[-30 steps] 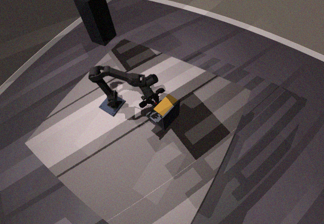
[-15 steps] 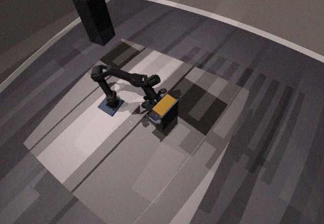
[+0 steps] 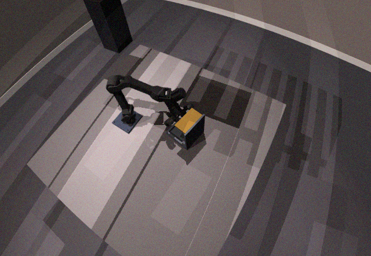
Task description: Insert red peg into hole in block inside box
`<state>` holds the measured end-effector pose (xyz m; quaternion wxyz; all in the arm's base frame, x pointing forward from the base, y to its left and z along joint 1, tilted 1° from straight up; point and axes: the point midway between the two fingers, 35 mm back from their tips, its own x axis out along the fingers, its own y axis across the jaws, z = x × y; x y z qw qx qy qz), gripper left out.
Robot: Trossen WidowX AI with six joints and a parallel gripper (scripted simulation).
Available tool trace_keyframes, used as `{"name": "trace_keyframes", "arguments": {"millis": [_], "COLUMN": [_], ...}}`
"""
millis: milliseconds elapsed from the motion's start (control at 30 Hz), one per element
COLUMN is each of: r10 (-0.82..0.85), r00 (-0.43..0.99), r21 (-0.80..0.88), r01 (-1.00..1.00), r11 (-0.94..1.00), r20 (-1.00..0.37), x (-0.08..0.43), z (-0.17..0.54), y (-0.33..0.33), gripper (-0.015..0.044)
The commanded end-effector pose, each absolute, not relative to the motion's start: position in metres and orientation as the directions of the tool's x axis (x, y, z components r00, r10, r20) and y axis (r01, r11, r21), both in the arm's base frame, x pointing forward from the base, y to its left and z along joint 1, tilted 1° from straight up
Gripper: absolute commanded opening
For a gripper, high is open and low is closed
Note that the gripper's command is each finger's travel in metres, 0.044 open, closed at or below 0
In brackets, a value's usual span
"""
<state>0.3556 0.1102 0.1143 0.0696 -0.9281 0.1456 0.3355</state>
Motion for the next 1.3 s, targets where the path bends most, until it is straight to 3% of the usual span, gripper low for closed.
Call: {"name": "trace_keyframes", "arguments": {"millis": [0,1267], "r10": [-0.220,-0.220], "r00": [0.734,0.735], "r21": [-0.031,-0.031], "r01": [-0.312,-0.312], "r11": [-0.950,-0.950], "r20": [-0.643,-0.641], "x": [0.359,0.379], "z": [0.115,0.116], "y": [0.110,0.105], "gripper": [0.0000,0.0000]}}
